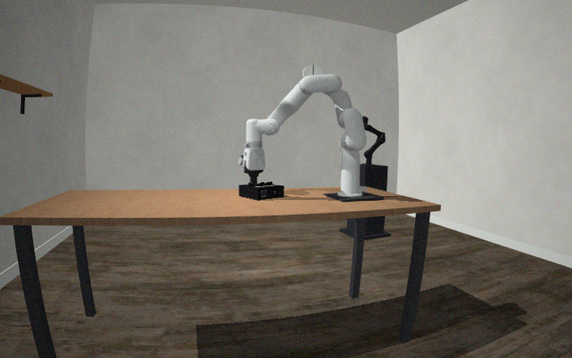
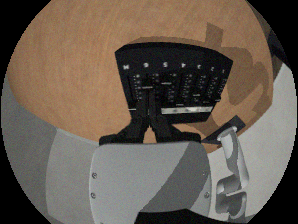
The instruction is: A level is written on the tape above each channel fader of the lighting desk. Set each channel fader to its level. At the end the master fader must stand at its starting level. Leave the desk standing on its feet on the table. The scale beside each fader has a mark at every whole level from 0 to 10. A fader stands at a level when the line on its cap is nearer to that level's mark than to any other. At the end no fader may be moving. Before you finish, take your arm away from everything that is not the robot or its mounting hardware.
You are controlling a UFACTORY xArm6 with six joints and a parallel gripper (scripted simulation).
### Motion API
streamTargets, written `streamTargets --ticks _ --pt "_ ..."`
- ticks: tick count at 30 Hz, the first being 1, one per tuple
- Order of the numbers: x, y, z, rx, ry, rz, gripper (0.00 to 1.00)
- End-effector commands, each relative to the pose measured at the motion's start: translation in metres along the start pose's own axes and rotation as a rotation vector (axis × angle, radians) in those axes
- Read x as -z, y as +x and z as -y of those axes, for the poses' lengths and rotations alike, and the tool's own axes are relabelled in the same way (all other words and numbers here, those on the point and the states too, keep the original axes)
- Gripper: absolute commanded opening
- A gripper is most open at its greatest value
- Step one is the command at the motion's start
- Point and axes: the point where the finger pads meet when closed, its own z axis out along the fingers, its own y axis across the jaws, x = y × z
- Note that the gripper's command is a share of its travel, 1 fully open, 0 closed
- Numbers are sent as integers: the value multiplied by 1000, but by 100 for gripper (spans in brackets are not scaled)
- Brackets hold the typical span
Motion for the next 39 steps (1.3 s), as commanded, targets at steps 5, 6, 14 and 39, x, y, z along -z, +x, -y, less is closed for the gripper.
streamTargets --ticks 5,6,14,39 --pt "12 1 1 0 4 -3 0" --pt "15 1 1 0 4 -3 0" --pt "37 1 1 0 4 -3 0" --pt "46 1 1 0 4 -3 100"
